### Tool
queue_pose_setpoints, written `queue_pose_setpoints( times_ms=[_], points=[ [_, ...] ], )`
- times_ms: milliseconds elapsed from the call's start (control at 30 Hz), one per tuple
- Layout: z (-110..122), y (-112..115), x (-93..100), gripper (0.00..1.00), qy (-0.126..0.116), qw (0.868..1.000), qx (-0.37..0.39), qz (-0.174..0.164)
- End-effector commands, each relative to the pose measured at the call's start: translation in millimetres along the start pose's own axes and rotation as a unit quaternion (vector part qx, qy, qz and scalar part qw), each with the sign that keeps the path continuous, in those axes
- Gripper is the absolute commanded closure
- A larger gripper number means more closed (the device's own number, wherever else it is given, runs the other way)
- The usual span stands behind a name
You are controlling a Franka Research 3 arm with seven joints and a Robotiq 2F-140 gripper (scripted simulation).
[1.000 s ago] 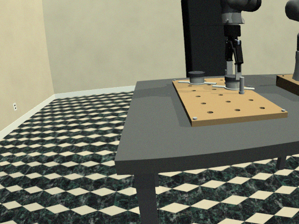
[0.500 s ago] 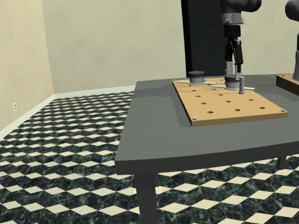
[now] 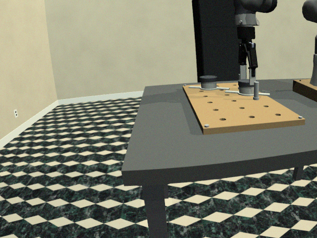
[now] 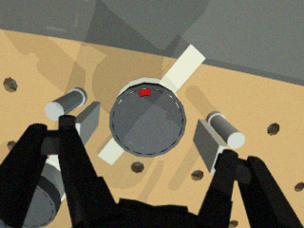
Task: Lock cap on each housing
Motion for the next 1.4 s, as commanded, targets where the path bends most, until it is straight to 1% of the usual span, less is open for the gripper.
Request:
queue_pose_setpoints(
  times_ms=[0,467,500,1367],
  points=[
    [-0.6,-0.6,-0.5,0.22,0.000,1.000,0.000,-0.001],
    [-0.6,-0.6,-0.5,0.22,0.000,1.000,0.000,-0.001],
    [-0.6,-0.6,-0.5,0.90,0.000,1.000,0.000,-0.001],
    [-0.6,-0.6,-0.5,0.90,0.000,1.000,0.000,-0.001]
  ],
)
Point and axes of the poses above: the point where the finger pads meet when closed, its own x axis back along the fingers, its own z axis across the jaws, y = z × x, the point moved 9 cm from there along x, back along the fingers, and after that the axes turned 12 degrees about x, right-handed, at the moved point
